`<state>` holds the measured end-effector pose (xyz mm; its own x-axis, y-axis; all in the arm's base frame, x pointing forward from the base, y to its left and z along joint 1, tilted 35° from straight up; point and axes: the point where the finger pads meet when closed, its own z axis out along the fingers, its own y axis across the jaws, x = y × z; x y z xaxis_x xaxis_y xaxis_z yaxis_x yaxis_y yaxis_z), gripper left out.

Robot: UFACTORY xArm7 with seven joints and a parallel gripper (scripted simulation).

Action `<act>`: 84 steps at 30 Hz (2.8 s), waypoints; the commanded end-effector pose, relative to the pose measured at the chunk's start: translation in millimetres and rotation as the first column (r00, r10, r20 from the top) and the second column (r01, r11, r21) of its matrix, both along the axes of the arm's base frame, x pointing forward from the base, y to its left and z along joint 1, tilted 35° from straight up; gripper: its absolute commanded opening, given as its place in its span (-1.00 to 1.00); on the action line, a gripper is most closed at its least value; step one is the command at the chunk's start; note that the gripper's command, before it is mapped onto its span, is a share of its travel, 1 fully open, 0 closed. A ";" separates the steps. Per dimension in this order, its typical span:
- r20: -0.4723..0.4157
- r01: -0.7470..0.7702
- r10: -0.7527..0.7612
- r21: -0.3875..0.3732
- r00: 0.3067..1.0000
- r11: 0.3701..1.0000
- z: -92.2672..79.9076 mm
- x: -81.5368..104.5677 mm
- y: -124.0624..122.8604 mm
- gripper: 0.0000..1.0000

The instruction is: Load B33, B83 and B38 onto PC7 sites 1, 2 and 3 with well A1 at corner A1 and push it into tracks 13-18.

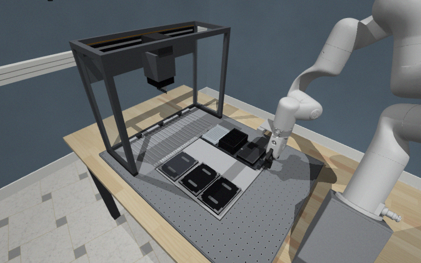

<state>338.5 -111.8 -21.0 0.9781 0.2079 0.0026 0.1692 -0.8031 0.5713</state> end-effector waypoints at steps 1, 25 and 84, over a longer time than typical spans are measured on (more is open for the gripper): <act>0.002 -0.002 0.002 0.001 1.000 1.000 -1.5 1.1 -0.4 0.63; 0.002 -0.002 0.002 0.001 1.000 1.000 -12.5 2.7 -7.9 0.63; 0.002 -0.002 0.002 0.001 1.000 1.000 -14.0 43.1 -0.3 0.63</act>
